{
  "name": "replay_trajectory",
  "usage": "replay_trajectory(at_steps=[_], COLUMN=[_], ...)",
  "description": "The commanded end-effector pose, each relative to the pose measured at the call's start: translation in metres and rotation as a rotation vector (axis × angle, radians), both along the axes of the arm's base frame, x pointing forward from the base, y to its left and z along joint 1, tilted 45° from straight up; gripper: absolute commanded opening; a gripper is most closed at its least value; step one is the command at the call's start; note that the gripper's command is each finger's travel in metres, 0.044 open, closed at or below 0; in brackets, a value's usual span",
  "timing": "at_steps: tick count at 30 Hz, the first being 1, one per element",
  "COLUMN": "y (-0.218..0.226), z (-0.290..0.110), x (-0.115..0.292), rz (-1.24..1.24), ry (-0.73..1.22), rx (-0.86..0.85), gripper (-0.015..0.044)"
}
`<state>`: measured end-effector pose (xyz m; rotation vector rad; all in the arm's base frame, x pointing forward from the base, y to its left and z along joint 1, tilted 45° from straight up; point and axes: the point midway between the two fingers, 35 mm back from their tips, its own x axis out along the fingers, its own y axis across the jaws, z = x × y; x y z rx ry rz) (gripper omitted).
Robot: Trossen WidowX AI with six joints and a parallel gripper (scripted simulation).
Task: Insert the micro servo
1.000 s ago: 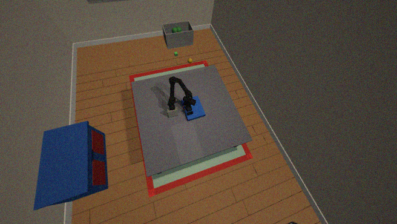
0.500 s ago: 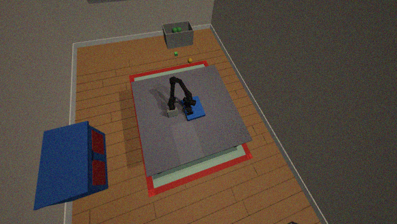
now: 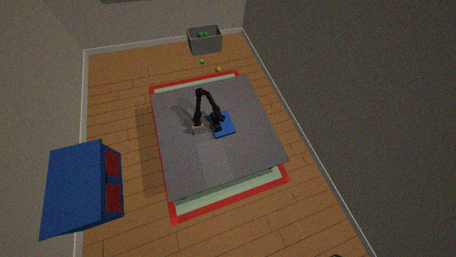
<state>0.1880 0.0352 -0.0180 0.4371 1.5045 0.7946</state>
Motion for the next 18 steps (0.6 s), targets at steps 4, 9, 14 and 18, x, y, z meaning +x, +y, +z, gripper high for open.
replay_trajectory(at_steps=[4, 9, 14, 18], y=[0.005, 0.003, 0.002, -0.017], z=[-0.005, -0.004, -0.002, 0.018], x=[0.0, -0.001, -0.001, 0.001], rz=[-0.005, -0.005, -0.005, -0.006], ry=[0.001, 0.001, 0.001, 0.001], rx=[0.003, 0.003, 0.002, 0.001], gripper=[0.0, 0.0105, 0.0187, 0.0187])
